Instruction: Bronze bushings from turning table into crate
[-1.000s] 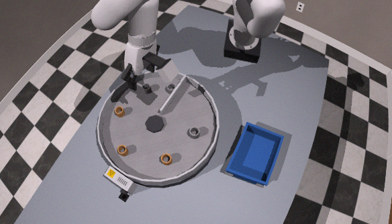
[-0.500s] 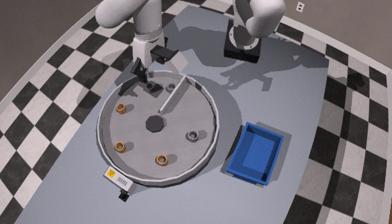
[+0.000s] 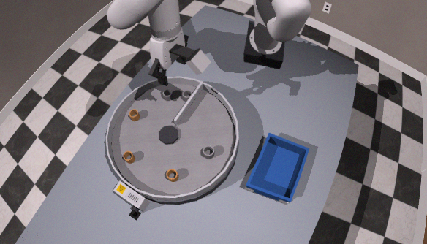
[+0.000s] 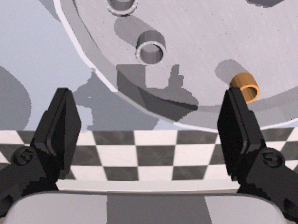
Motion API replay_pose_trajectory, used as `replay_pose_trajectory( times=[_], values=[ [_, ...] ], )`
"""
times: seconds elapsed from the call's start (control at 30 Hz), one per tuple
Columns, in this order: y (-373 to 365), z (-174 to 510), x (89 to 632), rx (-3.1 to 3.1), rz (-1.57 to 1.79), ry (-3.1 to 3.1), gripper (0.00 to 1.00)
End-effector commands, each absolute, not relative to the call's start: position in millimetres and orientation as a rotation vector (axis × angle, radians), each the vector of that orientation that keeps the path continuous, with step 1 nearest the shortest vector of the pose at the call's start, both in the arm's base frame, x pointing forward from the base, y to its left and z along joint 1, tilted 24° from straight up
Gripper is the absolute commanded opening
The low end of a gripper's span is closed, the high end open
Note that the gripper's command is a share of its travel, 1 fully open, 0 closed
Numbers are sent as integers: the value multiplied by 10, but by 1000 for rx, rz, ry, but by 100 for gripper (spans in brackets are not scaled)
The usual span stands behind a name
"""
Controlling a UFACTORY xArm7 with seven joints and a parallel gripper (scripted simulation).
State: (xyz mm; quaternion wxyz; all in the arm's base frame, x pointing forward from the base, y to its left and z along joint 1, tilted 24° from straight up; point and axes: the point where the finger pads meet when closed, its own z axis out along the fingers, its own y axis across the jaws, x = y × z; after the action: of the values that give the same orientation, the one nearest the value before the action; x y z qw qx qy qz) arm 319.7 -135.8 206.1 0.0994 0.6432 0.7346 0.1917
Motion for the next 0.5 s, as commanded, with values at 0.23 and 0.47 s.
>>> replay_pose_trajectory(
  times=[0.23, 0.47],
  values=[
    [-1348, 2052, 3117, 1912, 561, 2191, 100],
    [-1347, 2051, 3114, 1912, 561, 2192, 100]
  ],
)
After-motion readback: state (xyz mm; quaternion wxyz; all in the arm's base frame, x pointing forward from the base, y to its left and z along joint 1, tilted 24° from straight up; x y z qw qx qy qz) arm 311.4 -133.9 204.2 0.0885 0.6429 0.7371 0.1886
